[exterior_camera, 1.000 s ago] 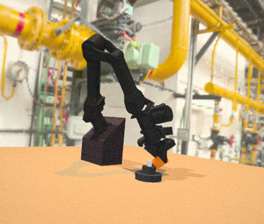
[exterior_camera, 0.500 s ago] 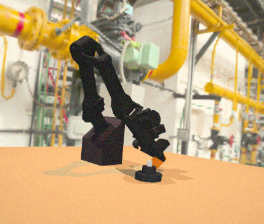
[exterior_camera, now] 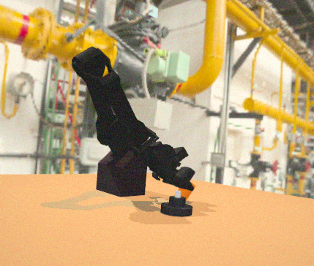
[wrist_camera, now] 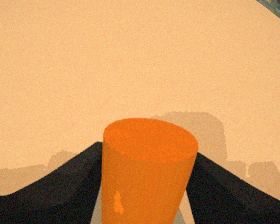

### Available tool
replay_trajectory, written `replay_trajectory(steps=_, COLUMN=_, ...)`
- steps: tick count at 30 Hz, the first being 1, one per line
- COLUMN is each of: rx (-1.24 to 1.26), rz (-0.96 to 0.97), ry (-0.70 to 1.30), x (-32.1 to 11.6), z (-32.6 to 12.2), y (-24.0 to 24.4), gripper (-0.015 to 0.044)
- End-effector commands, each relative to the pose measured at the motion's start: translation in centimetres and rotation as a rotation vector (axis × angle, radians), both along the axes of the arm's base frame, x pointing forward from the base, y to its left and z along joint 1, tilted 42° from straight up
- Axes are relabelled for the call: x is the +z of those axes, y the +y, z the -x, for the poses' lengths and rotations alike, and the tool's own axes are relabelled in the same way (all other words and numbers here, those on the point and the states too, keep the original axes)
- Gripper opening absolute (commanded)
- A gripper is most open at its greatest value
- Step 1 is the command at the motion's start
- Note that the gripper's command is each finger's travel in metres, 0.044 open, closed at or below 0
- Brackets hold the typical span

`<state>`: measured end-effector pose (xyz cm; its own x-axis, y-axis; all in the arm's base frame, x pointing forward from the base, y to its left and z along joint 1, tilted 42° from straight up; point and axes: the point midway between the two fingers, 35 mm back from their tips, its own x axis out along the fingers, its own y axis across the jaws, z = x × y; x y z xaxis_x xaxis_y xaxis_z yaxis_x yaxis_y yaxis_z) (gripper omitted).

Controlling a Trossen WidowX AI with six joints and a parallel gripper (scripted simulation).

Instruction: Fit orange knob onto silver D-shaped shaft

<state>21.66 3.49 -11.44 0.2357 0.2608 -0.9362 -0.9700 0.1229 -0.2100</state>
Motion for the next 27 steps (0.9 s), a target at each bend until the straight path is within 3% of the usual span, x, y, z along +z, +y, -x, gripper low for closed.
replay_trajectory(steps=1, rx=0.016, rz=-0.057, ry=-0.007, x=0.16, z=0.20, y=-0.37, gripper=0.0179)
replay_trajectory(steps=8, rx=0.044, rz=-0.179, ry=-0.021, x=0.43, z=0.41, y=-1.12, gripper=0.0179)
replay_trajectory(steps=13, rx=0.032, rz=-0.127, ry=-0.016, x=0.59, z=0.40, y=-1.00, gripper=0.0179)
replay_trajectory(steps=16, rx=0.037, rz=-0.145, ry=-0.019, x=0.46, z=0.33, y=-0.93, gripper=0.0258)
replay_trajectory(steps=27, rx=0.037, rz=-0.145, ry=-0.019, x=0.46, z=0.33, y=-0.93, gripper=0.0260)
